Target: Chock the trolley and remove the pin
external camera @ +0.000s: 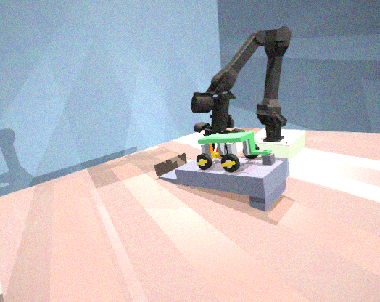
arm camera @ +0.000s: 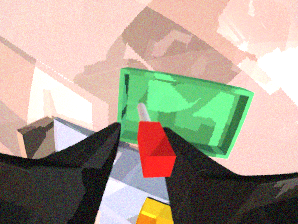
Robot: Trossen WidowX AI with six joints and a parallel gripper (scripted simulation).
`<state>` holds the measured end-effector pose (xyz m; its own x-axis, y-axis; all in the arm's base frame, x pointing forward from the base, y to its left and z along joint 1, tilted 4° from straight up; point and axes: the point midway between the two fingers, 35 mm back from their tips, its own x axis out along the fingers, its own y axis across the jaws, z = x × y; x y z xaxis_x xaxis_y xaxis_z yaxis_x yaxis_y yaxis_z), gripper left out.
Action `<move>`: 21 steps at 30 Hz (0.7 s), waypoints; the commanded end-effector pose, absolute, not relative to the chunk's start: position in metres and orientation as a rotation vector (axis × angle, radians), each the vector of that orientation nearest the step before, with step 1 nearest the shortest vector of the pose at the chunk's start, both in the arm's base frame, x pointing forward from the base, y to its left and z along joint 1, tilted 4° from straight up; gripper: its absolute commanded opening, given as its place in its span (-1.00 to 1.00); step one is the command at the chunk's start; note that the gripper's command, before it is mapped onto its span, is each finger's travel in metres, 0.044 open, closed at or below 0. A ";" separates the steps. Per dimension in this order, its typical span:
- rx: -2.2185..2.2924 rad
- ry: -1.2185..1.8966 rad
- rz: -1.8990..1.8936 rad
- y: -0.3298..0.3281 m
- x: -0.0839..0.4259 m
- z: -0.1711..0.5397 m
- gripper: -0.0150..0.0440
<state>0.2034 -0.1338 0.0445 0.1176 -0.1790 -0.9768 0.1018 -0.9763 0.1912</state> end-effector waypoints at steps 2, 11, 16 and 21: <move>2.180 -0.083 -1.953 -0.130 0.203 0.043 0.15; 2.181 -0.082 -1.953 -0.124 0.203 0.040 0.15; 2.181 -0.082 -1.954 -0.121 0.202 0.039 0.15; 2.181 -0.082 -1.954 -0.117 0.202 0.037 0.15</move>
<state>0.2021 -0.1194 0.0382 0.1175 -0.1774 -0.9771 0.1049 -0.9762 0.1898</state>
